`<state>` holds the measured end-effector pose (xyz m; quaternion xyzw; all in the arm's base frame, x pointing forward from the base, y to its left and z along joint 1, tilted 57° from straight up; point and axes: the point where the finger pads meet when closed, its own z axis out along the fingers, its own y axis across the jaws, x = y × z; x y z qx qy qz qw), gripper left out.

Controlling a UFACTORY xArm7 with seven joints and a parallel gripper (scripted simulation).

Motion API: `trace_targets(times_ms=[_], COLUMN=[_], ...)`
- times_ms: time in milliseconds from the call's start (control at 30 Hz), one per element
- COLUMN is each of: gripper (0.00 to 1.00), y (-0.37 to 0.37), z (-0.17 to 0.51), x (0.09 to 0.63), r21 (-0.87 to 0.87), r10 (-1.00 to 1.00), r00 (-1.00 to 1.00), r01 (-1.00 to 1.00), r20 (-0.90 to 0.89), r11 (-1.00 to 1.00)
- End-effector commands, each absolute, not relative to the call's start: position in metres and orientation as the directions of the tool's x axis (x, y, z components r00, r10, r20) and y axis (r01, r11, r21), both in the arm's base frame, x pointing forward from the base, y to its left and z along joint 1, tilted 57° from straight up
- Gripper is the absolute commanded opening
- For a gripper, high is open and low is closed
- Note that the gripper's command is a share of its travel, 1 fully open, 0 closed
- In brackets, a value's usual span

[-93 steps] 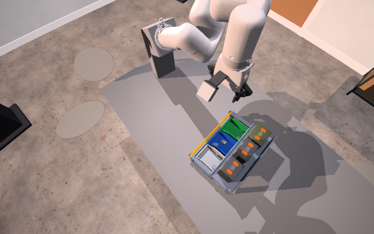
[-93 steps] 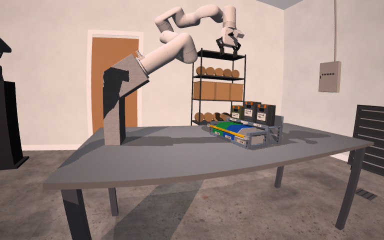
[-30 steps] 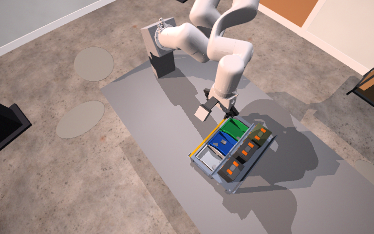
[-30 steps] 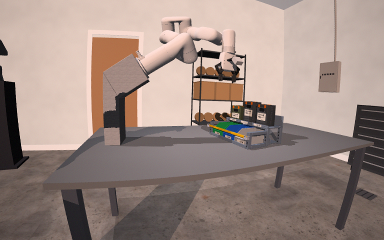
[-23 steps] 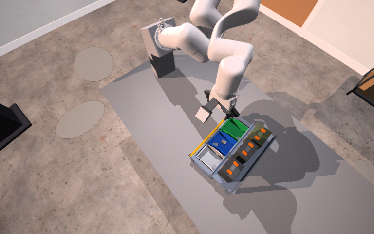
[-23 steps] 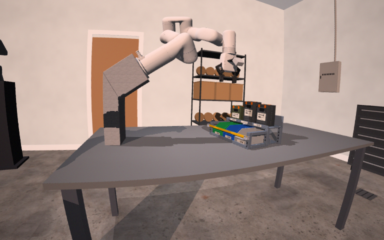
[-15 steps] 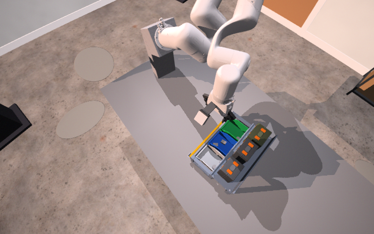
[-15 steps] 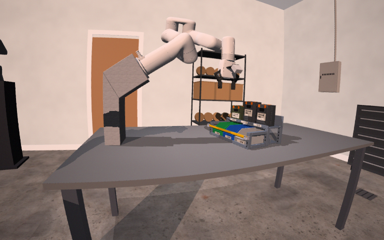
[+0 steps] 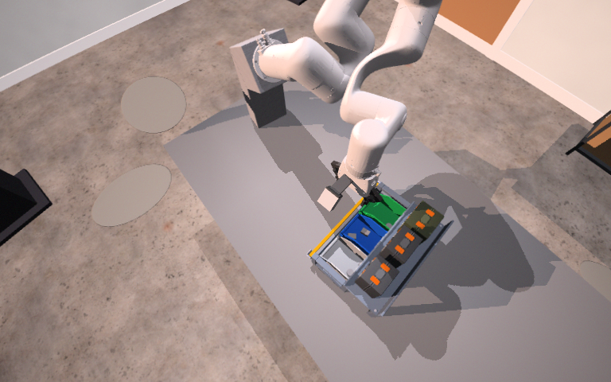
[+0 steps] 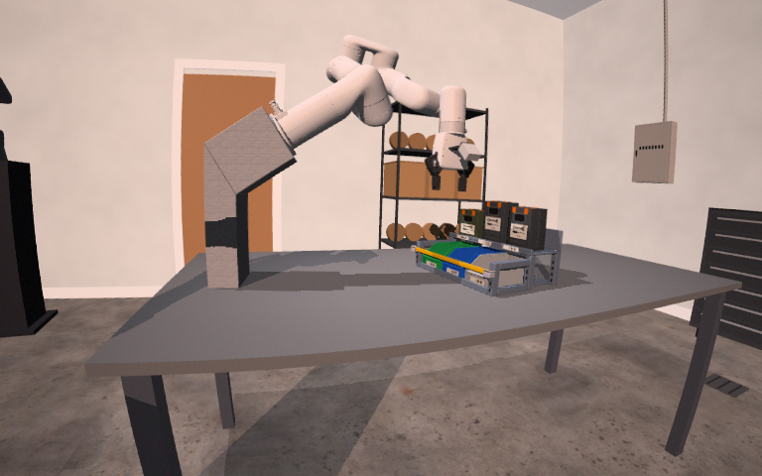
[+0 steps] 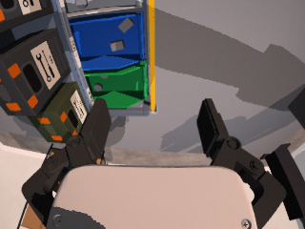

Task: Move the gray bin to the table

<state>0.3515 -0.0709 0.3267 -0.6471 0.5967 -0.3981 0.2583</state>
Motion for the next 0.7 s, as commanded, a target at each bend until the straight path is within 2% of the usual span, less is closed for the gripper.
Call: trace_targets(times_ms=[0, 667], gripper=[1.00, 1.00], y=[-0.076, -0.080], z=[0.318, 0.306], x=[0.376, 0.394], r21=[-0.814, -0.814], r10=[-0.977, -0.977], r00=[-0.030, -0.031], r01=[-0.558, -0.559], r20=[0.210, 0.210], r11=[-0.158, -0.157])
